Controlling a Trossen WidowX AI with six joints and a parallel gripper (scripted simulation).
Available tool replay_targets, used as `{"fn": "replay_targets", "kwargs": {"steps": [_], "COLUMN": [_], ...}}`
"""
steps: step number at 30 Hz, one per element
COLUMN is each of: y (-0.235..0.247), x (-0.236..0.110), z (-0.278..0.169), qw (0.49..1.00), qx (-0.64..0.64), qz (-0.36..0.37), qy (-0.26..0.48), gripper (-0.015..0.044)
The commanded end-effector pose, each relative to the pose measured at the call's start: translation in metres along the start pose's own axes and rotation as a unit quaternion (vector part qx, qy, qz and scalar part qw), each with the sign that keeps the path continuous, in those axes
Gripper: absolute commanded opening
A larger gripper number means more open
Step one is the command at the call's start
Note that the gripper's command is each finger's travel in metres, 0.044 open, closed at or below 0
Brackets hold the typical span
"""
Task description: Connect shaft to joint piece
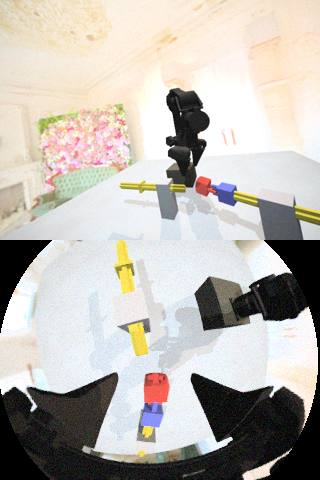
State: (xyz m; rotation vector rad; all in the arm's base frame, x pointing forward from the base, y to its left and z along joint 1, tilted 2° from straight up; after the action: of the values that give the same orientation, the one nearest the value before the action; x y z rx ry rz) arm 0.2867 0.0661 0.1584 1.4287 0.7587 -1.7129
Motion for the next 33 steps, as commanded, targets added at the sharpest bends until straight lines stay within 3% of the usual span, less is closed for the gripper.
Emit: {"fn": "replay_targets", "kwargs": {"steps": [1,9,20,33], "y": [-0.001,-0.004,-0.008,-0.008], "x": [0.021,0.055,0.050,0.067], "z": [-0.004,-0.008,-0.036,-0.037], "qw": [1.000,1.000,1.000,1.000], "qx": [0.002,0.002,0.001,0.001], "qz": [-0.004,-0.004,-0.005,-0.005], "qy": [-0.007,-0.007,-0.006,-0.006], "gripper": [0.0440,0.0440,0.0440,0.0440]}}
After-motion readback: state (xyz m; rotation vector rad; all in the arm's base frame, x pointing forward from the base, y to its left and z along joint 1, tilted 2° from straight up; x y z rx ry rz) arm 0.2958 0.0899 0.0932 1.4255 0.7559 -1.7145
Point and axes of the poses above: the point midway between the two fingers, 35 mm back from their tips, its own x axis out along the fingers, its own y axis across the jaws, z = x × y, the point moved 6 cm from there along -x, back along the fingers, and after that the axes turned 7 degrees about x, right-handed, at the moved point
